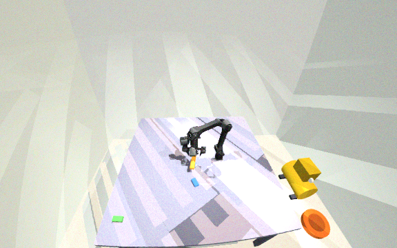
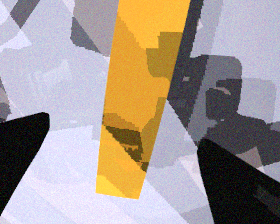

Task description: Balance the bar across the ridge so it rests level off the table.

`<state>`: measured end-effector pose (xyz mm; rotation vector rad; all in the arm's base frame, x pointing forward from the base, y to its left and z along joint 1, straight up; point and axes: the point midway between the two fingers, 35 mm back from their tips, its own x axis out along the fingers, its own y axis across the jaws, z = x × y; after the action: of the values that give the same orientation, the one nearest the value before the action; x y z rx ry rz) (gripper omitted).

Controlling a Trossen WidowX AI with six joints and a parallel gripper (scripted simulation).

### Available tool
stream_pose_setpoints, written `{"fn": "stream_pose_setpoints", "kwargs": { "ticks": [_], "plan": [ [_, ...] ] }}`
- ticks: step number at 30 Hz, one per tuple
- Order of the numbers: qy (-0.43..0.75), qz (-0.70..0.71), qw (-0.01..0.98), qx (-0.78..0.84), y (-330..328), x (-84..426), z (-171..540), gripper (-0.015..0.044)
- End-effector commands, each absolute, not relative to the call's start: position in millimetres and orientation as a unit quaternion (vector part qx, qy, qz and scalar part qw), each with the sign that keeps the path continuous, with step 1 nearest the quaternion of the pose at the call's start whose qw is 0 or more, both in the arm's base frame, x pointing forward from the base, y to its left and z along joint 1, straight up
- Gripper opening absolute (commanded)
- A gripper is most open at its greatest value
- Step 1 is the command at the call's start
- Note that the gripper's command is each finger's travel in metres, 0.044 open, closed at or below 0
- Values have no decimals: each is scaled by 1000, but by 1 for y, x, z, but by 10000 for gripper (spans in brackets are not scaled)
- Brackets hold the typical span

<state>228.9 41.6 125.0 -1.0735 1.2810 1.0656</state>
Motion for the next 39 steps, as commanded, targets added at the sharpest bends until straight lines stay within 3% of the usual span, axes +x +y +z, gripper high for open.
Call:
{"fn": "stream_pose_setpoints", "kwargs": {
  "ticks": [1, 7, 39],
  "plan": [
    [536, 447, 553, -456, 42, 233, 158, 440],
    [536, 447, 552, -455, 41, 227, 207, 440],
    [536, 447, 552, -455, 41, 227, 207, 440]
  ]
}}
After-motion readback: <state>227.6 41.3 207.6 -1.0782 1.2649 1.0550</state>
